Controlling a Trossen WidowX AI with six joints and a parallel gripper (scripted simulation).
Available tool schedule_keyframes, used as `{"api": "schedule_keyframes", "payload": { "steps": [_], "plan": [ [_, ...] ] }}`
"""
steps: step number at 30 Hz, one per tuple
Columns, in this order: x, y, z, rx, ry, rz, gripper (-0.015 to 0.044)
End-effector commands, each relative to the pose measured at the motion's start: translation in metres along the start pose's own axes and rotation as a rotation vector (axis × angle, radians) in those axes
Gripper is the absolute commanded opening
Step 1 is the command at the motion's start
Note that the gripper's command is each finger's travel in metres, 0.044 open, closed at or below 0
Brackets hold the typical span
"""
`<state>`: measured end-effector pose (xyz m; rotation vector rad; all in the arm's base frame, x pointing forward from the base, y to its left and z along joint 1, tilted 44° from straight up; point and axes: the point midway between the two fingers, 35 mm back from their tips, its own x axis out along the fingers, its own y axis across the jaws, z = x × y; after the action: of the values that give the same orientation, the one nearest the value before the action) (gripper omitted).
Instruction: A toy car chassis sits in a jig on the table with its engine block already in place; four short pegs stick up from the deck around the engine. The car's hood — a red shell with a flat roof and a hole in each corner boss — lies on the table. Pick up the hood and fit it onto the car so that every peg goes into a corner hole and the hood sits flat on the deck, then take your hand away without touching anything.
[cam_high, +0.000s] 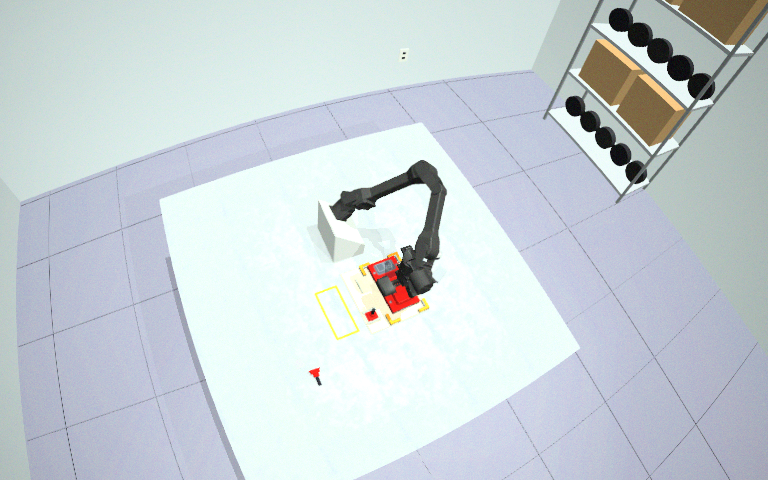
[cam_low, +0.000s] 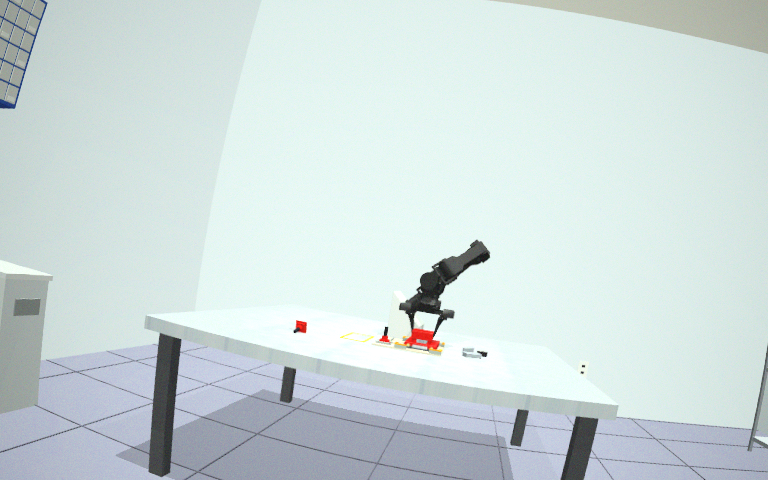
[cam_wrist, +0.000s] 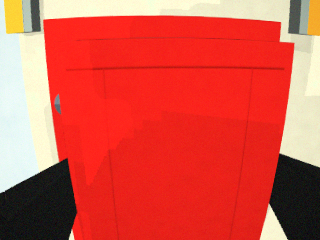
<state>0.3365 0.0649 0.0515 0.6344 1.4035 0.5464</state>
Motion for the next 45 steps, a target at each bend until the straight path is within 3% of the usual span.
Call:
{"api": "schedule_keyframes", "payload": {
  "steps": [1,45],
  "plan": [
    [0.0008,0.0005,-0.0012,0.004,0.004,0.003,0.0000],
    [-0.0037,0.0013,-0.0028,0.007,-0.002,0.002,0.0000]
  ]
}}
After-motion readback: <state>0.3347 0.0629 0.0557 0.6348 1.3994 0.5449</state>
